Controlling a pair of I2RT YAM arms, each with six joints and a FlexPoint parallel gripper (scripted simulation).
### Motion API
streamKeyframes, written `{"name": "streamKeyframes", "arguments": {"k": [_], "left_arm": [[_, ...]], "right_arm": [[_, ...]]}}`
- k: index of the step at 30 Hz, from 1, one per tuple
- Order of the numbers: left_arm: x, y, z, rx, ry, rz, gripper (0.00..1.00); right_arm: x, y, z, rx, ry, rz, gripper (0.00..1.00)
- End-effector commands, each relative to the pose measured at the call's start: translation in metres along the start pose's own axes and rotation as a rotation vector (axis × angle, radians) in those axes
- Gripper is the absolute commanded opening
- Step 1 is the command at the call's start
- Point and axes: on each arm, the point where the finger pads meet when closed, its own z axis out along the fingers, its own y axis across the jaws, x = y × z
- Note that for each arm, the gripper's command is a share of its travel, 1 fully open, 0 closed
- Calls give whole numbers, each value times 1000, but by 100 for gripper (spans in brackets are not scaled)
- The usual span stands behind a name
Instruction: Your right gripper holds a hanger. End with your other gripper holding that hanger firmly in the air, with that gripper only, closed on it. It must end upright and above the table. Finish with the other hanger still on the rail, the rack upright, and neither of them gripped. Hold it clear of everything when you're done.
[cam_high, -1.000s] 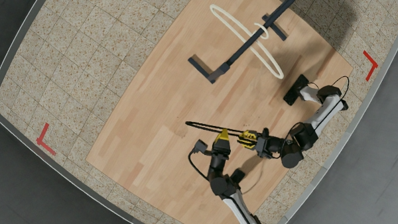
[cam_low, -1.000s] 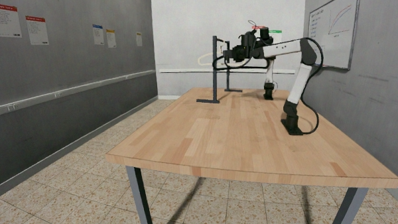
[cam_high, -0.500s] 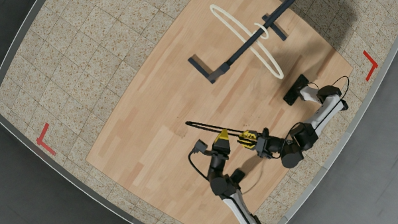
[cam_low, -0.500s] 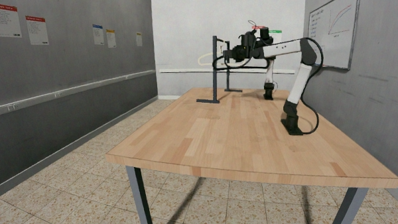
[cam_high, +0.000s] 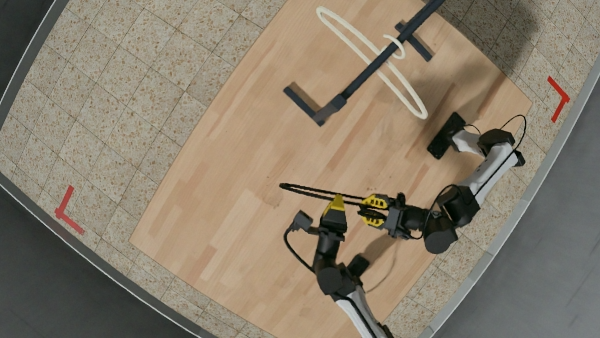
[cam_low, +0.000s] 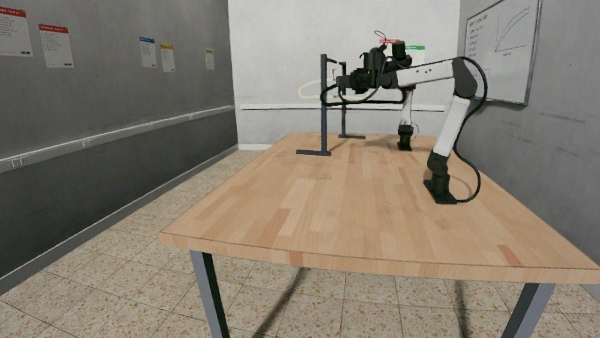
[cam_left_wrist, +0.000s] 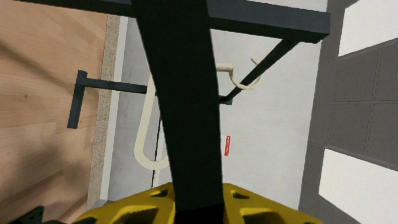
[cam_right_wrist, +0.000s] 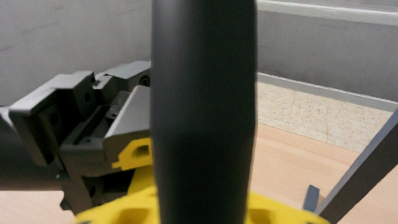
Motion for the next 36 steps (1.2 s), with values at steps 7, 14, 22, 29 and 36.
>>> {"name": "streamKeyframes", "arguments": {"k": [7, 14, 22, 29, 36], "left_arm": [[1, -7, 0, 16, -1, 14, 0], [1, -7, 0, 16, -1, 14, 0], [1, -7, 0, 16, -1, 14, 0], [1, -7, 0, 16, -1, 14, 0], [1, -7, 0, 16, -1, 14, 0]], "right_arm": [[-6, -6, -20, 3, -11, 14, 28], [-5, -7, -64, 3, -10, 13, 28], [-13, -9, -108, -2, -23, 35, 28], [-8, -4, -125, 1, -15, 22, 28], [-8, -5, -124, 5, -15, 23, 28]]}}
